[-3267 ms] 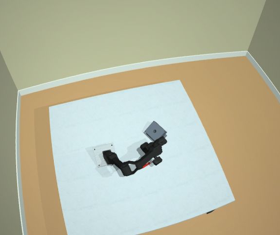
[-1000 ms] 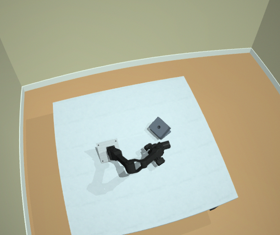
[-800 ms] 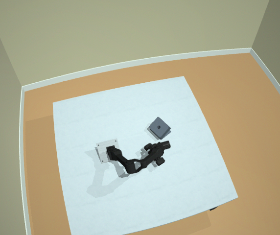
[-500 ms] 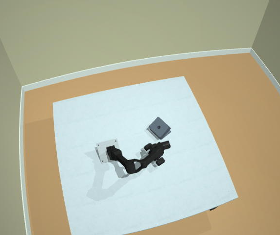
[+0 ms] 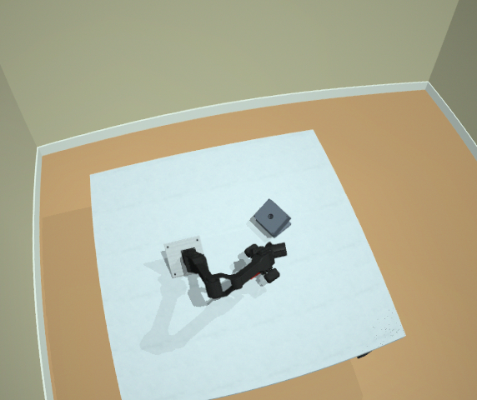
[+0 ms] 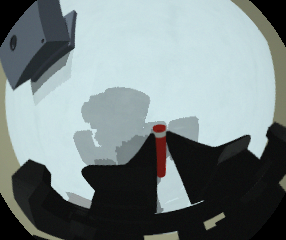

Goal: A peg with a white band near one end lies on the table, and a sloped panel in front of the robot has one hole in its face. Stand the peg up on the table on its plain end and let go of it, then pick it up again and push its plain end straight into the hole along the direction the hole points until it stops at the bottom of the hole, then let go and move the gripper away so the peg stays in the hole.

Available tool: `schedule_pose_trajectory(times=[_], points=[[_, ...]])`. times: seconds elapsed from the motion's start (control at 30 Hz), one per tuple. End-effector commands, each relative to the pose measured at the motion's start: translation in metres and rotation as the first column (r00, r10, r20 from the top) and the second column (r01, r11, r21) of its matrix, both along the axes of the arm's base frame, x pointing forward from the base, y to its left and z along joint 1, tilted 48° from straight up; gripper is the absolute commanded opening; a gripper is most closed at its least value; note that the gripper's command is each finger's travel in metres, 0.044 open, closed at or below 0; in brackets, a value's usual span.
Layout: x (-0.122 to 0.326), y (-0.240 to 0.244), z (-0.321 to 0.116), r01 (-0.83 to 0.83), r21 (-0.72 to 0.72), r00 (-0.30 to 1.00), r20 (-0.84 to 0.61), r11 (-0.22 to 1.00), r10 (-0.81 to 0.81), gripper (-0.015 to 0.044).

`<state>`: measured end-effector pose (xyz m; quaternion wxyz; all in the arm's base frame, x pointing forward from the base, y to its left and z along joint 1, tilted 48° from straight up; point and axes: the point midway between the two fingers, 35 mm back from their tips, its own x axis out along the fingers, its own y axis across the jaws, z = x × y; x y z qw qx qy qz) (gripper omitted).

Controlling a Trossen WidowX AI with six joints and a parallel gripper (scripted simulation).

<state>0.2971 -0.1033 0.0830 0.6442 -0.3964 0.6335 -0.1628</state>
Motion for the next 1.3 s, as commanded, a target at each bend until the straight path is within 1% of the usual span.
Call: schedule_pose_trajectory(times=[0.0,1.27], points=[[-0.004,0.001,-0.001,-0.026,0.012,1.0,0.008,1.0,0.026,0.0049],[-0.022,0.011,0.014,-0.27,0.08,0.943,0.224,0.96,0.246,0.0049]])
